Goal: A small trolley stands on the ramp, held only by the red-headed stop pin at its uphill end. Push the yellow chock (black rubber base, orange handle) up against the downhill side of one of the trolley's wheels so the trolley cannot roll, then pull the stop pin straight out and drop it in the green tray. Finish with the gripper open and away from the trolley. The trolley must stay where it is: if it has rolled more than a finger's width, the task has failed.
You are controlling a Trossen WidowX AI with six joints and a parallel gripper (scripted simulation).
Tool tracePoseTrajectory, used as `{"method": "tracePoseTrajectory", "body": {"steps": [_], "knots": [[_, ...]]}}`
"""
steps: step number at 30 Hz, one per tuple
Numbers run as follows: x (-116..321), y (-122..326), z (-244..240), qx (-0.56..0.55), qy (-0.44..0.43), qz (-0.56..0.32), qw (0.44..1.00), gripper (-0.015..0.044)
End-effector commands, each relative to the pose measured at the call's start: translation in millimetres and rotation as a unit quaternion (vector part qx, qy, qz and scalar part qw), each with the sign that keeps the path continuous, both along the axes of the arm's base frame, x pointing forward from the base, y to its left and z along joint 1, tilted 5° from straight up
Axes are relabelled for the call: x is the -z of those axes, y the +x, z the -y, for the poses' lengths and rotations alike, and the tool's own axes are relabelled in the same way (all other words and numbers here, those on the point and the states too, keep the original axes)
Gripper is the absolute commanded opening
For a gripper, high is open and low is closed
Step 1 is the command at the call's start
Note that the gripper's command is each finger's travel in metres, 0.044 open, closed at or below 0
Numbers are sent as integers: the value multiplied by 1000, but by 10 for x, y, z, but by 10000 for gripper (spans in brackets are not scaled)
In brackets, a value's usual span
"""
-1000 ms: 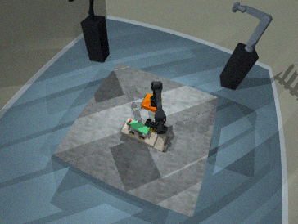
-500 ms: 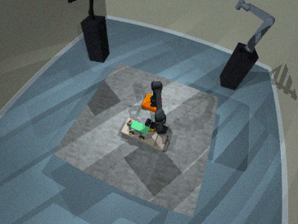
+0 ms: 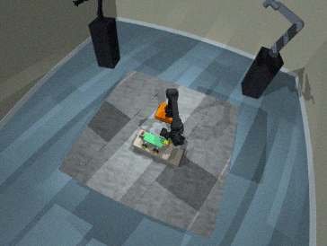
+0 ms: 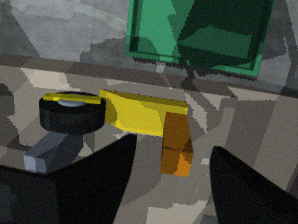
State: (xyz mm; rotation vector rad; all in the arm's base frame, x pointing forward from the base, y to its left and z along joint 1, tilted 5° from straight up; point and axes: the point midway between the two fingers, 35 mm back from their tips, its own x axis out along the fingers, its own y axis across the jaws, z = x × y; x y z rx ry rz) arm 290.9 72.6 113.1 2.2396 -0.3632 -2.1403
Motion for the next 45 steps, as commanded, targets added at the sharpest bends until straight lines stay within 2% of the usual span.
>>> {"method": "tracePoseTrajectory", "body": {"steps": [1, 7, 11, 15, 20, 23, 30, 38, 42, 45], "knots": [[-142, 16, -30, 1, 0, 7, 1000, 190], [-300, 29, -62, 1, 0, 7, 1000, 190], [-214, 9, -41, 0, 1, 2, 1000, 295], [-255, 36, -22, 34, 7, 16, 999, 190], [-406, 126, 63, 155, 29, 60, 986, 190], [-486, 191, 283, 235, 25, 80, 968, 190], [-653, 247, 915, 429, -1, 124, 895, 190], [-832, 144, 1615, 617, -33, 171, 768, 190], [-906, 58, 1899, 681, -53, 191, 705, 190], [-910, 53, 1913, 684, -54, 191, 702, 190]]}}
